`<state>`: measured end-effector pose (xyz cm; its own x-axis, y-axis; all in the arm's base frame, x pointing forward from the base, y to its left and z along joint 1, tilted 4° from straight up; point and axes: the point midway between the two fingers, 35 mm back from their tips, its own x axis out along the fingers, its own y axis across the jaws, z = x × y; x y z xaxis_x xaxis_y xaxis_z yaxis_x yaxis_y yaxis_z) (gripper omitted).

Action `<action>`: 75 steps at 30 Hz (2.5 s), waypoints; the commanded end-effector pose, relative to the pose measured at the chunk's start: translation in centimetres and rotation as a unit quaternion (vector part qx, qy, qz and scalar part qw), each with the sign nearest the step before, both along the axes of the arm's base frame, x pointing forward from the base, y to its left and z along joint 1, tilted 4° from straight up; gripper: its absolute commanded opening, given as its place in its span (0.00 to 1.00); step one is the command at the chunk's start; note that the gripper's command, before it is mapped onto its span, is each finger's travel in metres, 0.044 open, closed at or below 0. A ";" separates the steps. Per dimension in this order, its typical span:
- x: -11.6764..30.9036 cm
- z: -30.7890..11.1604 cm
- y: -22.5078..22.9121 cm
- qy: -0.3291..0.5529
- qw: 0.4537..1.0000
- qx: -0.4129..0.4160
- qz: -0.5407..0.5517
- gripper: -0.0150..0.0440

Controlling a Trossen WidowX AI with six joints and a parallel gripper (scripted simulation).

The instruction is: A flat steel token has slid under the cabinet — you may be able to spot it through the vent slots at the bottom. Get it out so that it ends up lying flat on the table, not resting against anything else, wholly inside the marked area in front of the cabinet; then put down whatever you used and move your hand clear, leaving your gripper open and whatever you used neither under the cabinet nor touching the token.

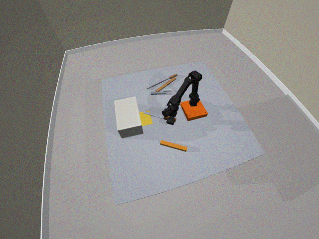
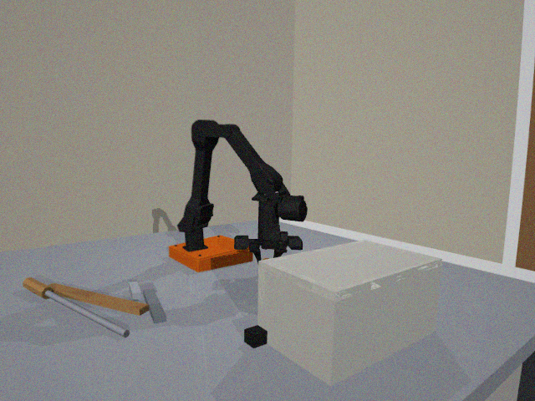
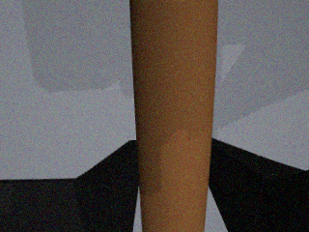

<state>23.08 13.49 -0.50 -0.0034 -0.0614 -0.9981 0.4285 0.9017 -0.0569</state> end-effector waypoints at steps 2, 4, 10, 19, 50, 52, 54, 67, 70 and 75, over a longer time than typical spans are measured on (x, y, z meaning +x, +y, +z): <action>0.0 0.1 0.9 -0.002 1.000 0.005 0.002 0.25; -0.1 0.1 1.1 -0.002 1.000 0.005 0.002 0.25; -0.2 0.1 1.8 -0.002 1.000 0.005 0.002 0.25; -0.5 0.1 2.8 -0.001 1.000 0.005 0.002 0.25; -1.4 -0.1 6.5 -0.001 1.000 0.007 0.002 0.25; -1.5 -0.1 6.8 -0.001 1.000 0.007 0.002 0.25; -1.5 -0.1 7.0 -0.001 1.000 0.007 0.002 0.25; -1.8 -0.2 8.8 -0.001 1.000 0.008 0.002 0.25; -1.9 -0.2 9.1 -0.001 1.000 0.008 0.002 0.25; -1.9 -0.2 9.6 -0.001 1.000 0.008 0.002 0.25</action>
